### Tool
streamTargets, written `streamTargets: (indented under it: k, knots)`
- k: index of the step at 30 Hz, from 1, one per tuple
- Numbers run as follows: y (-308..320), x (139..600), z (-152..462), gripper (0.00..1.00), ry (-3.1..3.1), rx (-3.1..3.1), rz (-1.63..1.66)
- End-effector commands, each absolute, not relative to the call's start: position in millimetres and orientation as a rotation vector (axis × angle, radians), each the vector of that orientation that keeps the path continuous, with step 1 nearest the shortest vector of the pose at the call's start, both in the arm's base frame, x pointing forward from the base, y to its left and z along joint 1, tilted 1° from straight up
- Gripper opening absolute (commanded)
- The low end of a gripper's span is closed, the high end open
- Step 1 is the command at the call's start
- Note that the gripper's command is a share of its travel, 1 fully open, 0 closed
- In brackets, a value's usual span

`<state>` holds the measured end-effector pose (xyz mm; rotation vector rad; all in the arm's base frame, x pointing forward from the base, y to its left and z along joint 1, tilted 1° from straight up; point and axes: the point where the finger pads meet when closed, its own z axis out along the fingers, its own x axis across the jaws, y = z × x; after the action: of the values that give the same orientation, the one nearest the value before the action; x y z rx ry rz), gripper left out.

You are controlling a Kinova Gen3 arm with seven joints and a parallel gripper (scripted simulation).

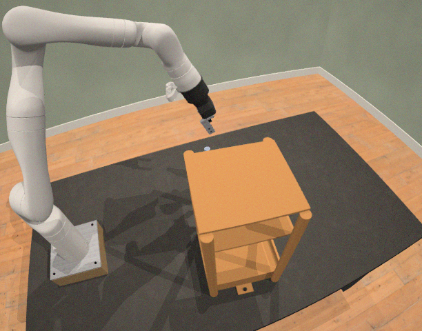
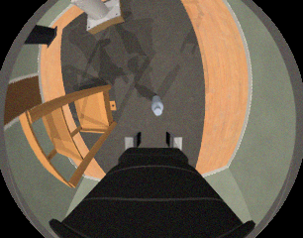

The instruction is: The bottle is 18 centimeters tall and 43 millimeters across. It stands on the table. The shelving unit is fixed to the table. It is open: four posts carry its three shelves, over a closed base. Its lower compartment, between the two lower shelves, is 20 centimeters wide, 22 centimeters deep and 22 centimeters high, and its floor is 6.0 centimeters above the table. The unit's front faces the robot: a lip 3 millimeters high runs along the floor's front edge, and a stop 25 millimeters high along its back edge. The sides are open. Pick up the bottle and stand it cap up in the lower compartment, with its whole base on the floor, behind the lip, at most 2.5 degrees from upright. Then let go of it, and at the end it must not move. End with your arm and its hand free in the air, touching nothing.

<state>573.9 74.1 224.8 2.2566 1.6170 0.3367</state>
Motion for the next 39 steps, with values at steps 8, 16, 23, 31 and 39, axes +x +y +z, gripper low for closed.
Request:
streamTargets:
  k: [8,16,23,31,39]
  knots:
    - [86,571,221,1.0,1.522,2.102,0.494]
    - [87,571,212,1.0,1.44,1.983,0.588]
    - [88,570,207,1.0,1.357,1.89,0.676]
    - [88,570,201,1.0,1.253,1.747,0.775]
    - [89,570,197,1.0,1.171,1.634,0.844]
